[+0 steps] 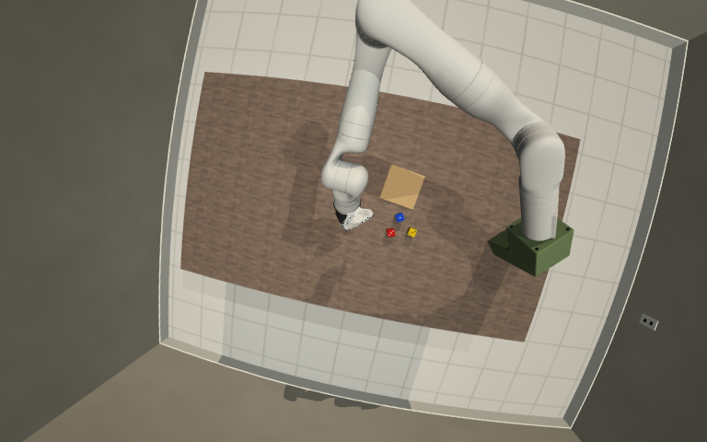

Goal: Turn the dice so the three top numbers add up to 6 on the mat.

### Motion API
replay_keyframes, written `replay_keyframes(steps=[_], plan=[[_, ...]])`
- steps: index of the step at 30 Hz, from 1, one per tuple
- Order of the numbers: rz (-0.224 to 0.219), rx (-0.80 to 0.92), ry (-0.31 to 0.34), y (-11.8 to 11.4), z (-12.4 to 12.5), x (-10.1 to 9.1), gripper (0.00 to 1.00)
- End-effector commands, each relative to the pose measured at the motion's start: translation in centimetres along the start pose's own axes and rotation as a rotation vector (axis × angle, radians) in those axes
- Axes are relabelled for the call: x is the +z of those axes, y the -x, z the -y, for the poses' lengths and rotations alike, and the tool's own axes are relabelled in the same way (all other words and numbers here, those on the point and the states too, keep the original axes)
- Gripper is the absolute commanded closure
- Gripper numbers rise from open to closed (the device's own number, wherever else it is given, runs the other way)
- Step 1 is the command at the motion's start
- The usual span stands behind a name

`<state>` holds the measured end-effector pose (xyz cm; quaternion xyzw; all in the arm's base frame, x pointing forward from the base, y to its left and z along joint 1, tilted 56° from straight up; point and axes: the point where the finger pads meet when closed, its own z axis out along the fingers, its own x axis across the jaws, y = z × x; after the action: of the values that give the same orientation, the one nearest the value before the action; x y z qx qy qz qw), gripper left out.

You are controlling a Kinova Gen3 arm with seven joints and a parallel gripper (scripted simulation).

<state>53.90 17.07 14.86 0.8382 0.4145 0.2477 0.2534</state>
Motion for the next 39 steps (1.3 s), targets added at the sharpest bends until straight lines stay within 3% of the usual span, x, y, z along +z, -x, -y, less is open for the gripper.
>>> replay_keyframes(steps=[1,6,7,16,17,23,24,33,34,39], plan=[[0.019,-0.044,0.0,0.7,1.1,0.0,0.0],[0.019,-0.044,0.0,0.7,1.1,0.0,0.0],[0.045,-0.098,0.007,1.7,2.0,0.0,0.0],[0.045,-0.098,0.007,1.7,2.0,0.0,0.0],[0.071,-0.152,0.015,2.7,2.8,0.0,0.0],[0.071,-0.152,0.015,2.7,2.8,0.0,0.0],[0.095,-0.205,0.023,3.6,3.6,-0.1,0.0],[0.095,-0.205,0.023,3.6,3.6,-0.1,0.0],[0.119,-0.257,0.032,4.5,4.2,-0.2,0.0],[0.119,-0.257,0.032,4.5,4.2,-0.2,0.0]])
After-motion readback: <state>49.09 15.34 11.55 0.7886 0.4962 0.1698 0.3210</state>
